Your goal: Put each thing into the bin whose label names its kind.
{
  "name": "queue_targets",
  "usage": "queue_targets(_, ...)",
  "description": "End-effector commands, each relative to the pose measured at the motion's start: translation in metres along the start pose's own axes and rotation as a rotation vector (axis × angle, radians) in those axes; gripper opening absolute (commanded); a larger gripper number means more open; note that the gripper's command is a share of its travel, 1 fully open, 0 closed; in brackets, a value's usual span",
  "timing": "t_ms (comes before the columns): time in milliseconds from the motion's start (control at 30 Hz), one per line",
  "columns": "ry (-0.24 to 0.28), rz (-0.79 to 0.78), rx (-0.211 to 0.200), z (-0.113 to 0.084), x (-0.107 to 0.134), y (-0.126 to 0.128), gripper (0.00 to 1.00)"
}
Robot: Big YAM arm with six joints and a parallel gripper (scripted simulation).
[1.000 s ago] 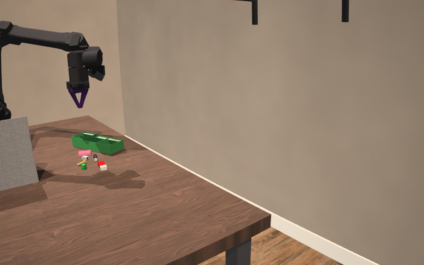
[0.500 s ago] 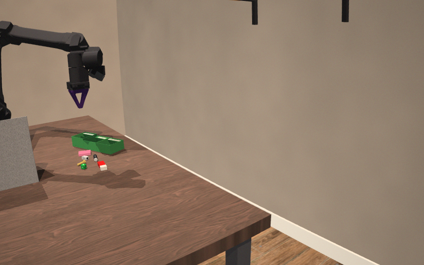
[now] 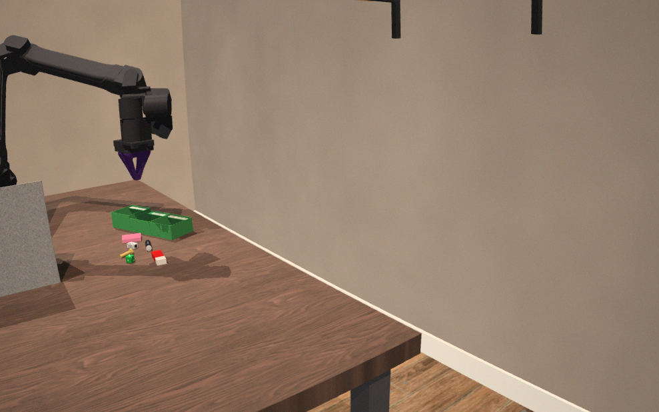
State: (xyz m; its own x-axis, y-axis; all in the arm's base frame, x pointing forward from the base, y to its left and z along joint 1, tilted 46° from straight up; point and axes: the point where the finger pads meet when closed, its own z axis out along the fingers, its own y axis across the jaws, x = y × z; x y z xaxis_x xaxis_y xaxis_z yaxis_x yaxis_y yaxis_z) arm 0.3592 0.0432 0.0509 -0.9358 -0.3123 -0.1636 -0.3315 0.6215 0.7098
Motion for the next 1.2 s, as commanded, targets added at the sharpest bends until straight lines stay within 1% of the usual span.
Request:
queue_targets(0, -0.021, -0.156, 0.022, 0.003, -0.029, -0.002, 0.08)
queue_targets(33, -0.023, -0.186, 0.024, 0.007, -0.038, 0.000, 0.08)
queue_targets(133, -0.032, -0.260, 0.031, 0.025, -0.056, 0.006, 0.08)
queue_targets(433, -0.032, -0.241, 0.025, 0.079, -0.107, 0.022, 0.08)
queue_targets(500, -0.032, -0.241, 0.025, 0.079, -0.107, 0.022, 0.08)
queue_targets(600, -0.032, -0.240, 0.023, 0.095, -0.123, 0.027, 0.08)
queue_targets(633, -0.032, -0.240, 0.023, 0.095, -0.123, 0.027, 0.08)
queue_targets(667, -0.054, -0.249, 0.033, 0.084, -0.127, 0.030, 0.08)
queue_targets(700, -0.067, -0.223, 0.038, 0.075, -0.120, 0.022, 0.08)
queue_targets(800, -0.062, -0.218, 0.036, 0.076, -0.118, 0.022, 0.08)
queue_targets(833, -0.019, -0.212, 0.017, 0.100, -0.107, 0.023, 0.08)
queue_targets(867, -0.008, -0.212, 0.012, 0.108, -0.105, 0.024, 0.08)
queue_targets(1000, -0.008, -0.212, 0.011, 0.119, -0.105, 0.024, 0.08)
queue_targets(1067, -0.008, -0.212, 0.011, 0.119, -0.105, 0.024, 0.08)
queue_targets(1100, -0.053, -0.262, 0.029, 0.104, -0.129, 0.037, 0.08)
queue_targets(1167, -0.032, -0.239, 0.020, 0.117, -0.116, 0.032, 0.08)
